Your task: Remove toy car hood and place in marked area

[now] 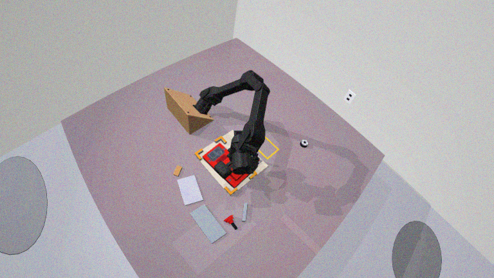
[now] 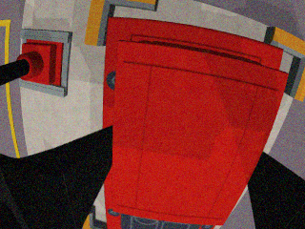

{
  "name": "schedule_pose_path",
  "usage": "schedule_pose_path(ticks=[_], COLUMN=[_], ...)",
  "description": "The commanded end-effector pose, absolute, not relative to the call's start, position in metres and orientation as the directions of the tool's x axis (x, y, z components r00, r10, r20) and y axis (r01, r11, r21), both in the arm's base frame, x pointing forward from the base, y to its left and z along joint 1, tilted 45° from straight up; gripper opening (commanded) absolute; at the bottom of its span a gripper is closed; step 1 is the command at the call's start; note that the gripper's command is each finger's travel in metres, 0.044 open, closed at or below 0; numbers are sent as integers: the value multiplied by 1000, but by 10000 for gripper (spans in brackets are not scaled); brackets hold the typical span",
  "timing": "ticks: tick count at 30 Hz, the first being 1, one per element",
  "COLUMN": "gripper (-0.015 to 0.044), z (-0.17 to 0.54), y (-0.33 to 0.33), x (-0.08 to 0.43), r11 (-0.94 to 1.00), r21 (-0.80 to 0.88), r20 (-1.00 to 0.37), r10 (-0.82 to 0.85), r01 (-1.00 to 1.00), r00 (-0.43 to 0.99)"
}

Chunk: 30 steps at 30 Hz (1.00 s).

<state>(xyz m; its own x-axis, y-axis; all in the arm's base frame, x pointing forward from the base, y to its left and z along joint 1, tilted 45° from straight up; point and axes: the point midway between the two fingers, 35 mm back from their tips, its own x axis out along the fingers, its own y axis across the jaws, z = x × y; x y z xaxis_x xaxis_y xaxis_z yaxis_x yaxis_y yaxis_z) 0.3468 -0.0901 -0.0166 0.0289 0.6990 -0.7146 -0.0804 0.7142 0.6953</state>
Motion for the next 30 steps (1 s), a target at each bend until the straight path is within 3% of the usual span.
schedule_pose_path(ticks=[1,30], gripper=[0,0], z=[-14,16], y=[-93,-123], x=[347,346], r11=[717,719], r21=[692,690], r20=[-718,-720], r10=[695,694], r01=[-84,-83], r00=[26,26])
